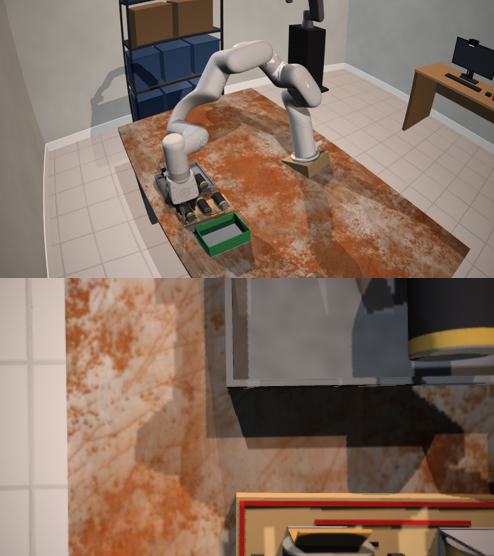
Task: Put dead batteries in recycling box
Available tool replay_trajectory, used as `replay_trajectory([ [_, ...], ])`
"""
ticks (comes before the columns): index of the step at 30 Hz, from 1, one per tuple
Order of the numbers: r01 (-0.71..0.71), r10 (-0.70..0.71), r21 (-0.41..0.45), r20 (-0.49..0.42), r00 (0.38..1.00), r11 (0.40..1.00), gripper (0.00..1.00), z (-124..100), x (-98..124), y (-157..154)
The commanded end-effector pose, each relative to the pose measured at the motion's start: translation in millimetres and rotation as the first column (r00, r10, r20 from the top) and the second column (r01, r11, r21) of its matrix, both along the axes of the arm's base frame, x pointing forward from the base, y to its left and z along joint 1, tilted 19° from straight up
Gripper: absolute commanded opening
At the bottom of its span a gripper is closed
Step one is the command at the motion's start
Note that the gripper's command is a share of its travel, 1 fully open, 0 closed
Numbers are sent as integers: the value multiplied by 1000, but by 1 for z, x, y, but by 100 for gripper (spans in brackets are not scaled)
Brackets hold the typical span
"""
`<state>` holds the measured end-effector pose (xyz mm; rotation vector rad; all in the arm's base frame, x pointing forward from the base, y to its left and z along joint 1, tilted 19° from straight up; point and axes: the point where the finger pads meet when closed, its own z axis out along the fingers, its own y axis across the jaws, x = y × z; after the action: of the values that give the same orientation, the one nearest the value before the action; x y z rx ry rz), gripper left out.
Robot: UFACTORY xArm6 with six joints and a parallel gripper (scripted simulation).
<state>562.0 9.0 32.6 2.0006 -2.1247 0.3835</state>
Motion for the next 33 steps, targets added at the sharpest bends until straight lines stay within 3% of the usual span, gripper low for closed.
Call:
replay_trajectory([
  [1,-1,1,1,5,1000,1000,51,2,2,1],
  [11,-1,1,1,5,1000,1000,51,11,1,4],
  [25,-1,1,1,5,1000,1000,51,69,-1,23],
  [33,-1,1,1,5,1000,1000,51,89,-2,30],
])
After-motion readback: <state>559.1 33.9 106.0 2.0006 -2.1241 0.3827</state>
